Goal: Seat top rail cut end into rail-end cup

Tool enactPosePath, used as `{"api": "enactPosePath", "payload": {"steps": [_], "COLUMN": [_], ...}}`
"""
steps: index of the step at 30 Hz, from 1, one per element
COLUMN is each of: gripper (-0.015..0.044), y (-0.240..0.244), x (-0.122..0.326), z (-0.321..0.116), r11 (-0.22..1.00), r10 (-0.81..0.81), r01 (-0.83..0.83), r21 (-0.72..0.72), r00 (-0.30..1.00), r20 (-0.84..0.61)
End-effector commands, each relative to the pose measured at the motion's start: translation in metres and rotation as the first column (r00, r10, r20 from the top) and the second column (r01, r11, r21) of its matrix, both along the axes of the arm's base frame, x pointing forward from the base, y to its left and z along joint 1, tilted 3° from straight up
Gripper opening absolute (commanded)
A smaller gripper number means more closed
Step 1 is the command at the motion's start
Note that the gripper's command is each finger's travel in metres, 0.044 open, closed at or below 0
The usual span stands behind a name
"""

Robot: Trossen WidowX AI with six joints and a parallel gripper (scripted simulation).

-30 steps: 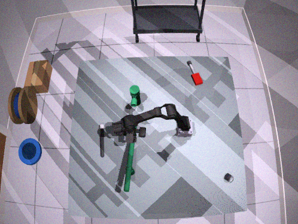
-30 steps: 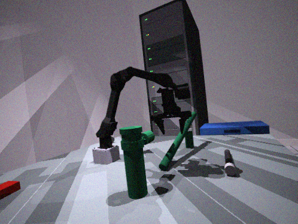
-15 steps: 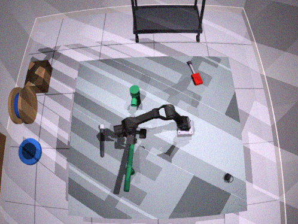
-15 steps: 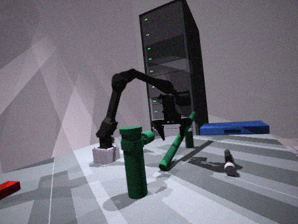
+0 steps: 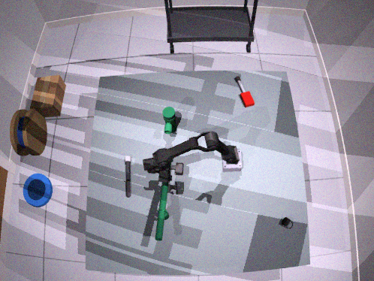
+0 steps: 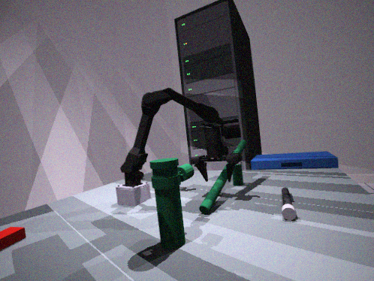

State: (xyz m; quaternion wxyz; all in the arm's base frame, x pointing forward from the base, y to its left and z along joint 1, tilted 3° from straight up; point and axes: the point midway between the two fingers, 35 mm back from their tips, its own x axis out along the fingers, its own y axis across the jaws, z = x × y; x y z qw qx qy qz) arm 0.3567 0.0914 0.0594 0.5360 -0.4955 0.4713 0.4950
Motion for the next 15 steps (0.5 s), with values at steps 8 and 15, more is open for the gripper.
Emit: {"api": "enactPosePath", "payload": {"steps": [8, 15], "gripper": [0.0440, 0.0440], "y": [0.000, 0.001], "x": [0.000, 0.000], "z": [-0.021, -0.032], "r11": [1.000, 1.000], "r10": [0.001, 0.001], "r01": [-0.001, -0.001], "r21": [-0.008, -0.007], "r00": [1.000, 1.000], "r20": [-0.012, -0.012]}}
